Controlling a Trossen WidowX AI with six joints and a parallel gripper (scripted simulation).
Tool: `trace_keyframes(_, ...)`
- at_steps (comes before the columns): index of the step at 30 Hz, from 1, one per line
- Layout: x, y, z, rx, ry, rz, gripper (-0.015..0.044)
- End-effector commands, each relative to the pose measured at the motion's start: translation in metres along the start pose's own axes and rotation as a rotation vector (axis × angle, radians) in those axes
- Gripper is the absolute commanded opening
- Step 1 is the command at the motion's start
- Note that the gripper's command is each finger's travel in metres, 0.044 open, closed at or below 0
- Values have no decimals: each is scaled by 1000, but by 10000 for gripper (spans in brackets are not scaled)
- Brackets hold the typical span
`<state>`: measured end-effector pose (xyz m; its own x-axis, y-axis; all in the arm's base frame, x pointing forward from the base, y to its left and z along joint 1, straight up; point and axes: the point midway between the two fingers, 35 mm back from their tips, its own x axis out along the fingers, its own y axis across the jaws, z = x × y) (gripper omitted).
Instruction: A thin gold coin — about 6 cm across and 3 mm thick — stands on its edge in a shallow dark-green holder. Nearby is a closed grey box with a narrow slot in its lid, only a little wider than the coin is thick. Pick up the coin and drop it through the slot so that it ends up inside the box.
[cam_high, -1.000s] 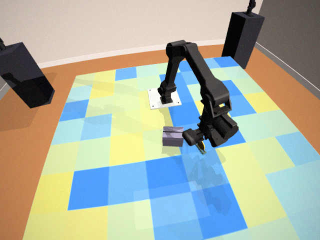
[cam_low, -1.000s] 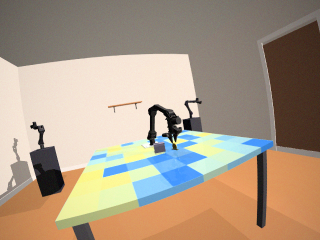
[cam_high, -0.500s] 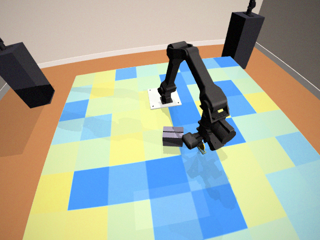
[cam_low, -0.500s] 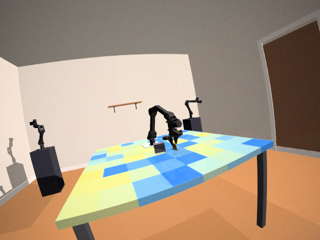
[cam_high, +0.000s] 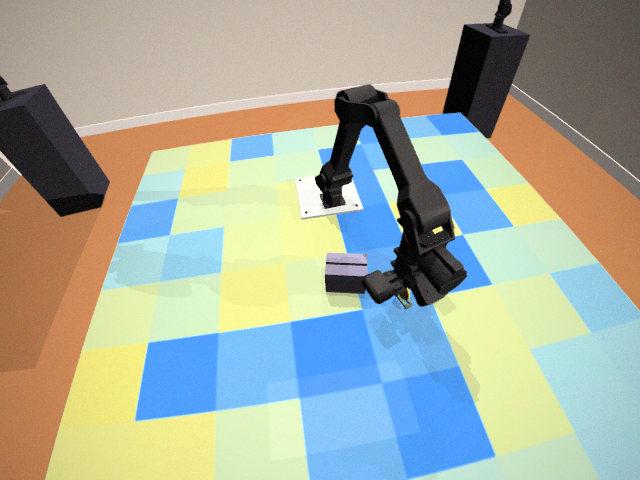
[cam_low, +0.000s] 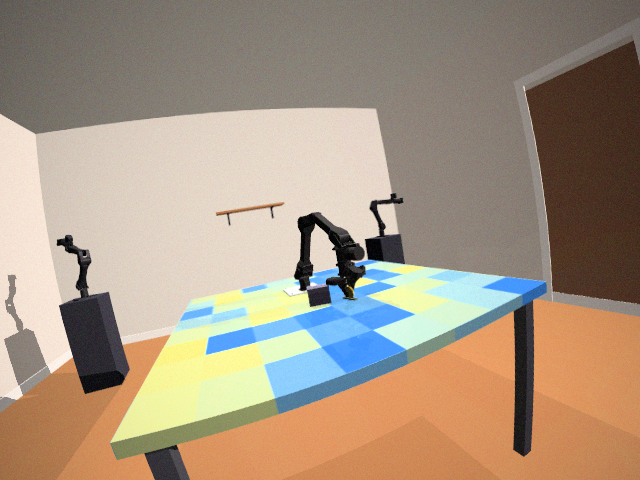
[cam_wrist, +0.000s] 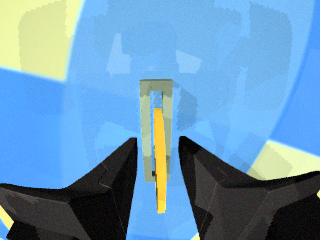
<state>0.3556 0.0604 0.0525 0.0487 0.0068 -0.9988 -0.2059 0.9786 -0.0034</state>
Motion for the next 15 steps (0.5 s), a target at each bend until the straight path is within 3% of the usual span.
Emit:
trace_keyframes(1,2,1,-1,-4,5,4,56)
trace_keyframes(3,2,1,-1,-4,5,4,3)
trace_keyframes(15,-4,1,0,-4,5,4,0)
